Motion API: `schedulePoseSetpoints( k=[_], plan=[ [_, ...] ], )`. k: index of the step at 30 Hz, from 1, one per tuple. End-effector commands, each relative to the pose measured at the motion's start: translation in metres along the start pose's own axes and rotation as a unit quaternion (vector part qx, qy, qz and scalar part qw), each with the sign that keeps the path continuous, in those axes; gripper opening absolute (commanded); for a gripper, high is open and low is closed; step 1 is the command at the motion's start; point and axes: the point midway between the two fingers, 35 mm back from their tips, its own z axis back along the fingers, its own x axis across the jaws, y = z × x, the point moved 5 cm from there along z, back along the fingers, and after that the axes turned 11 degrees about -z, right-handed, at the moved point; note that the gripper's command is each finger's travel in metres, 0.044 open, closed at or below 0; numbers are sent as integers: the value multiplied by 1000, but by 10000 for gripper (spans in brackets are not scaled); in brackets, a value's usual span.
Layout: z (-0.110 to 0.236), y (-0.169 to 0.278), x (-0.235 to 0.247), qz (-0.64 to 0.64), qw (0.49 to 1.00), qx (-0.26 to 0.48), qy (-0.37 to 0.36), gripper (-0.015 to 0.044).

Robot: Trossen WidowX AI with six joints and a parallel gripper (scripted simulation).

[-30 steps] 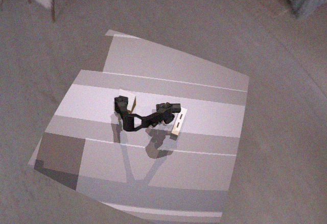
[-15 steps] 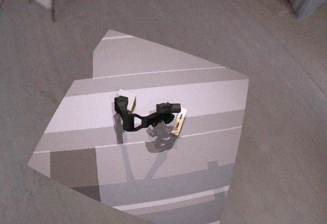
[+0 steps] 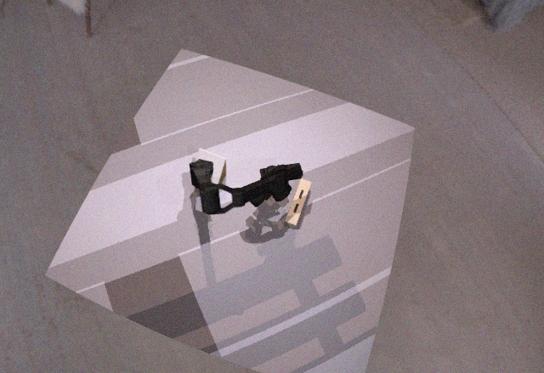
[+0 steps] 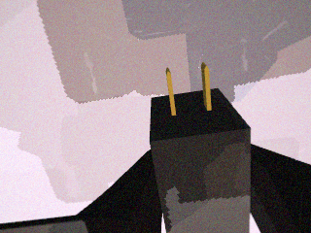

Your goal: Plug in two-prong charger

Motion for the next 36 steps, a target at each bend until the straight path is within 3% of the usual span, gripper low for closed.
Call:
schedulePoseSetpoints(
  k=[1, 36],
  plan=[
    [15, 2, -1, -3, 1000, -2, -4, 0],
    [-20, -16, -2, 149, 989, -5, 6, 0]
  ],
)
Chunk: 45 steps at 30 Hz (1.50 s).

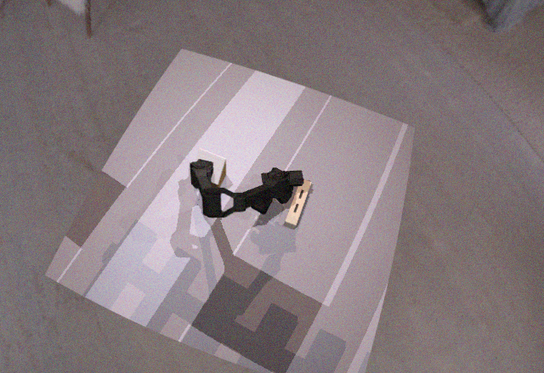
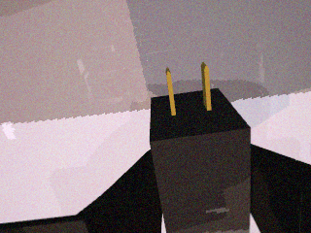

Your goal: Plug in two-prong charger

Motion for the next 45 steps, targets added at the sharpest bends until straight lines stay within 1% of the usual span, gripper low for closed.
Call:
schedulePoseSetpoints(
  k=[1, 45],
  plan=[
    [-3, -2, 0, 15, 1000, -1, 3, 0],
    [-9, -52, 12, 56, 998, -2, 6, 0]
  ],
)
